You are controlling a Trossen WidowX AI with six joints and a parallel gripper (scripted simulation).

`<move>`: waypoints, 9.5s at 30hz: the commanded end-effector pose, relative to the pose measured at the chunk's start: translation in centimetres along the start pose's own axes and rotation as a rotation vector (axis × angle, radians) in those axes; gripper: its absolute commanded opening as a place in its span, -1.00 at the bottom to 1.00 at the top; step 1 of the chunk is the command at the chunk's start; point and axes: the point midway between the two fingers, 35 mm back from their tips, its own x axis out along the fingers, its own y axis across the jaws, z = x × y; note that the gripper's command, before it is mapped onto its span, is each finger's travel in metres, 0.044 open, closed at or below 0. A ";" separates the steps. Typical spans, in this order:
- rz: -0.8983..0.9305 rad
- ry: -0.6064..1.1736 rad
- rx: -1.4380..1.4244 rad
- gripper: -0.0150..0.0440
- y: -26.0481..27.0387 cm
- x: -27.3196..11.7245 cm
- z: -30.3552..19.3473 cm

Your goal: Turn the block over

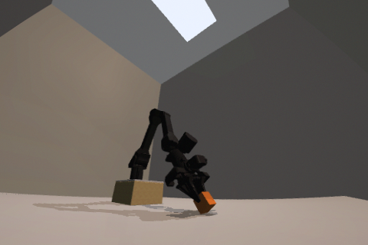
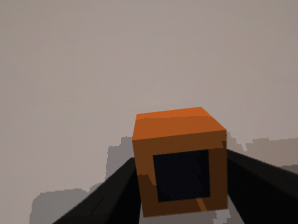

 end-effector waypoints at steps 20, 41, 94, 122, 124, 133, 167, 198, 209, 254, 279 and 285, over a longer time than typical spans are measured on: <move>0.004 -0.331 -0.002 -0.49 0.1 0.6 -1.5; 0.004 -0.415 -0.003 -0.49 0.1 -0.2 -1.6; 0.004 -0.390 -0.002 1.00 0.1 0.0 -1.4; 0.004 0.164 -0.003 1.00 0.1 -6.4 1.8; 0.004 0.226 -0.002 1.00 0.0 -6.1 2.5; 0.004 0.508 -0.002 1.00 0.0 -5.5 5.0; 0.002 0.650 -0.005 1.00 0.2 -0.4 1.6; 0.002 0.650 -0.005 -0.09 0.2 0.6 0.8; 0.002 0.650 -0.005 -0.49 0.2 -1.7 2.6; 0.003 0.131 -0.004 -0.49 0.2 -1.3 1.7; 0.004 -0.240 0.000 -0.49 0.1 1.9 0.1; 0.004 -0.331 -0.002 -0.49 0.1 1.5 -0.3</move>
